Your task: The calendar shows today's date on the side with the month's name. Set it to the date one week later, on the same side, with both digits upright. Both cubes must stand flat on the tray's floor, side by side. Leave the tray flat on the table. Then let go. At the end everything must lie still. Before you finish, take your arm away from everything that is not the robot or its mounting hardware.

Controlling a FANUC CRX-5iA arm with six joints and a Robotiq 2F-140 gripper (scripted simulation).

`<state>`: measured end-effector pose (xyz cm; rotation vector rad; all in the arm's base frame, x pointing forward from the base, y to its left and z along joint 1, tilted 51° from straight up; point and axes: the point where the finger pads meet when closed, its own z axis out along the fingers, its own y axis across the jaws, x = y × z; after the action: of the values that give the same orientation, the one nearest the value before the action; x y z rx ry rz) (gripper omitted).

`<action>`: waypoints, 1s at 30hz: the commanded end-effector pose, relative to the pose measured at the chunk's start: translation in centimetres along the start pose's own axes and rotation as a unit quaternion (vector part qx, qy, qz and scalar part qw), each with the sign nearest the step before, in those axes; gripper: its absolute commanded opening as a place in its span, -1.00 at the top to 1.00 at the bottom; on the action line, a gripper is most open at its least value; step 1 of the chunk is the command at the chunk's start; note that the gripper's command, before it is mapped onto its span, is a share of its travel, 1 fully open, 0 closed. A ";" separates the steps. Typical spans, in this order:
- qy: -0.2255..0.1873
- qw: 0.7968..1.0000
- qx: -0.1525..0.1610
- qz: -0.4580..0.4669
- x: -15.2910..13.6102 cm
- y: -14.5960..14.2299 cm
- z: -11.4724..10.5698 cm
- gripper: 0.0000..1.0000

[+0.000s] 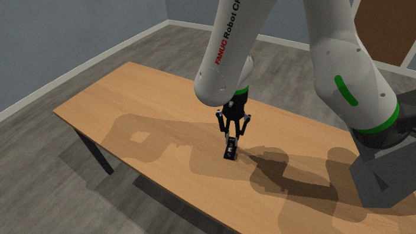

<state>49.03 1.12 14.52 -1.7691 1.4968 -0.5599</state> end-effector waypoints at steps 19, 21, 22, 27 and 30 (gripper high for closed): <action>0.000 1.000 0.000 0.000 0.0 0.0 1.3 0.66; 0.000 1.000 0.000 0.000 0.0 0.0 1.3 0.66; 0.000 1.000 0.000 0.000 0.0 0.0 1.3 0.66; 0.000 1.000 0.000 0.000 0.0 0.0 1.4 0.66; 0.000 1.000 0.000 0.000 0.0 0.0 1.4 0.66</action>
<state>50.06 1.47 13.64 -1.7691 1.4965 -0.5597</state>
